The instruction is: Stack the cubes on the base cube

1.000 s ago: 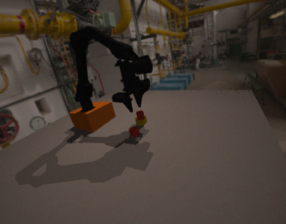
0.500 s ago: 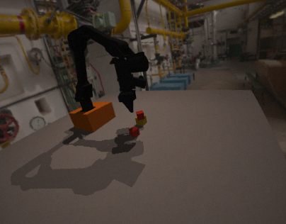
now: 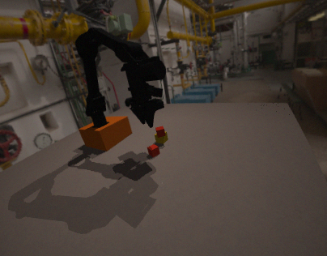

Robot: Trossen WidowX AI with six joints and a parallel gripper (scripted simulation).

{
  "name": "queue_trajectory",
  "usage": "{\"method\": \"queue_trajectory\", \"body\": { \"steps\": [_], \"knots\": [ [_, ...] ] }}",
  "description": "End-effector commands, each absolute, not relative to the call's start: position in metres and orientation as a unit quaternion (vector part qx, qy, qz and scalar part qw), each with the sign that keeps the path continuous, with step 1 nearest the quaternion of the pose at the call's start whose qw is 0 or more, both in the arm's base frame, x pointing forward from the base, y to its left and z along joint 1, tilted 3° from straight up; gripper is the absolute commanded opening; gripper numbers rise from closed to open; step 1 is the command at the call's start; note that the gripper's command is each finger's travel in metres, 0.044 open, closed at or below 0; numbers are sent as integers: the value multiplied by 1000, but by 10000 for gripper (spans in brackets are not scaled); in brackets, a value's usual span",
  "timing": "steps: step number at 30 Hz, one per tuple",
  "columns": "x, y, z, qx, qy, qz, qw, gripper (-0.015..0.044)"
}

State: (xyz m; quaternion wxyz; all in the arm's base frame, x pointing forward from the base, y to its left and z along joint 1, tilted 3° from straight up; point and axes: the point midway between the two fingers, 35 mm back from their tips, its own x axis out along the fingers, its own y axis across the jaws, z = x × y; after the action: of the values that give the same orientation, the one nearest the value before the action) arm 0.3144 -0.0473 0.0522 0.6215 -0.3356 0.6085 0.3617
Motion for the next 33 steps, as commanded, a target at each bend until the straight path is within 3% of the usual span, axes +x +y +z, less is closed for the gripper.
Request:
{"method": "queue_trajectory", "body": {
  "steps": [1,7,33],
  "knots": [
    [315,-49,51,-345,604,368,617,265],
    [315,-47,-7,-345,604,369,617,265],
    [314,-45,-44,-345,604,369,617,265]
  ]
}}
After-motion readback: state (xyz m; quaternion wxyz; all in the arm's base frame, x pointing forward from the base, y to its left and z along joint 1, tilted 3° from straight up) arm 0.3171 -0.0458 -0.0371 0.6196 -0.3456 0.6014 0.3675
